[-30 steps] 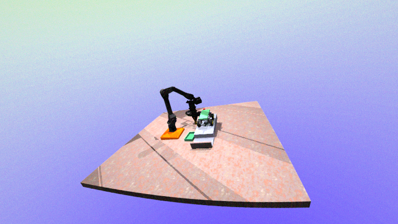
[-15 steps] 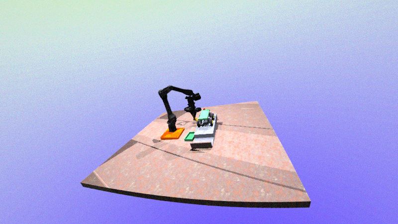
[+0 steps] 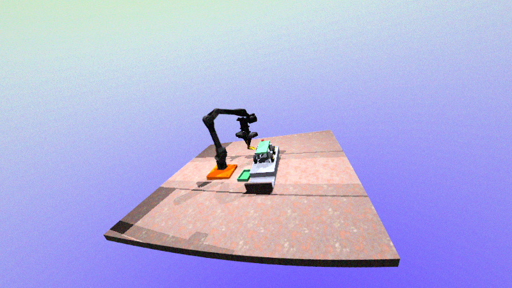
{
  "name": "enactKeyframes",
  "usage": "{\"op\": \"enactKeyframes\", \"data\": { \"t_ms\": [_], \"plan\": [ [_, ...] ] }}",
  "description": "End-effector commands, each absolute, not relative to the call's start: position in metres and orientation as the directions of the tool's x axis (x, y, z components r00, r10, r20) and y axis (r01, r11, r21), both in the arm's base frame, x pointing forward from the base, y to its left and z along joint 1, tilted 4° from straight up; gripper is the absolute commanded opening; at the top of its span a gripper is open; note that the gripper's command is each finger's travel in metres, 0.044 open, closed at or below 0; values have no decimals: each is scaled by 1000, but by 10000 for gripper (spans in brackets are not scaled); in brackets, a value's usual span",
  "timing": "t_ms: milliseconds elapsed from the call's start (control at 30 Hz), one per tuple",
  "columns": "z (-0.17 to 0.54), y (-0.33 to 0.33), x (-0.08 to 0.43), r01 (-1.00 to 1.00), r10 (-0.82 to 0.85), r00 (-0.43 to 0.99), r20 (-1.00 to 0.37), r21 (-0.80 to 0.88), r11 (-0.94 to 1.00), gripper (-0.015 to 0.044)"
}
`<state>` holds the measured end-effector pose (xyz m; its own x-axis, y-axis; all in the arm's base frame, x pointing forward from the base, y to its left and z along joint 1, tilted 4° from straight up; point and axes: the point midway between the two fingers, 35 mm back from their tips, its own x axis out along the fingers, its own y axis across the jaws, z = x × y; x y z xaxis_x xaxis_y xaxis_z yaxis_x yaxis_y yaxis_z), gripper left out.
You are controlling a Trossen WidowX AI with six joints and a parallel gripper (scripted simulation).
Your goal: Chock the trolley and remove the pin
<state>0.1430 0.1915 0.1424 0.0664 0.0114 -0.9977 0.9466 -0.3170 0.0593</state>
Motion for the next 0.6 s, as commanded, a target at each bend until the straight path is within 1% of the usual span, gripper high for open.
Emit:
{"op": "enactKeyframes", "data": {
  "t_ms": [0,433,567],
  "plan": [
    [157,191,143,945,19,76,-997,66,-320,0],
    [199,192,142,945,20,76,-997,66,-320,0],
    [201,192,142,945,20,76,-997,66,-320,0]
  ]
}}
